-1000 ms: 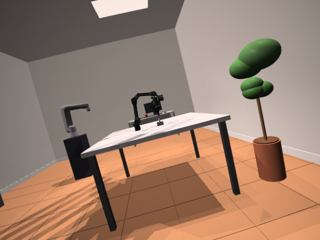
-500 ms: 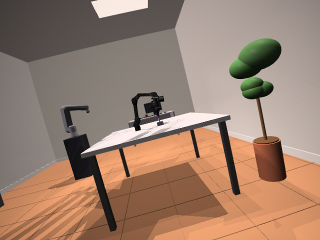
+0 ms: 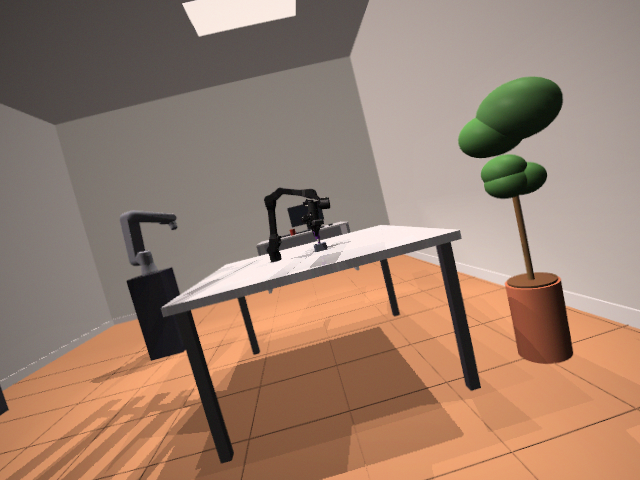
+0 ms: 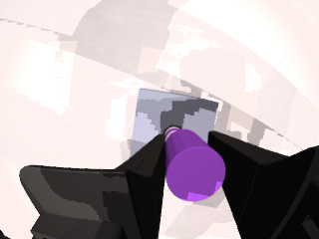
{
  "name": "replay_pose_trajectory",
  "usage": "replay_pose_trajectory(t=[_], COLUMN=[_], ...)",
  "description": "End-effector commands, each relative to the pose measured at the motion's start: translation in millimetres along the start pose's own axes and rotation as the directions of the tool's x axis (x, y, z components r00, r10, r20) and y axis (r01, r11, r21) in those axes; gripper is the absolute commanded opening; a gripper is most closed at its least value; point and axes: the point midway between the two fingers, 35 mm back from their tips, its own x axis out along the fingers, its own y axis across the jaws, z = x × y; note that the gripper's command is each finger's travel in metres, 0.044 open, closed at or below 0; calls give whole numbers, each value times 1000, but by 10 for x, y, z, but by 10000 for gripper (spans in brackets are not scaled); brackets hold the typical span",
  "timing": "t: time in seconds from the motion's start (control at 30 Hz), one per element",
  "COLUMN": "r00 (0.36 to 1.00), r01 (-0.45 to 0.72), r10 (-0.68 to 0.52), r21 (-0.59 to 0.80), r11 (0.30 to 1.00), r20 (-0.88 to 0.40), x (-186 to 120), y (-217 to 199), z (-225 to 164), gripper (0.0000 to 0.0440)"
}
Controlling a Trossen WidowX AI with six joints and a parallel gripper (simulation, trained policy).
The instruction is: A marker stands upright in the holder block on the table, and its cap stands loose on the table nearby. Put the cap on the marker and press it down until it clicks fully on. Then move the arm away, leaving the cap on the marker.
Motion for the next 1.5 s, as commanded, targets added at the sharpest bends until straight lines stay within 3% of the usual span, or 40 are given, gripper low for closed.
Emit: replay_pose_trajectory(t=[0.0, 0.2, 0.27, 0.37, 1.47], r00=[1000, 1000, 1000, 999, 999], r01=[16, 20, 18, 32, -15], r10=[-16, -19, -17, -30, 19], r21=[-19, -40, -44, -50, -120], r11=[1000, 999, 999, 998, 993], r20=[10, 11, 20, 42, 30], x=[130, 252, 293, 341, 472], y=[-2, 19, 21, -3, 139], z=[-9, -21, -12, 42, 25], gripper=[0, 0, 53, 64, 108])
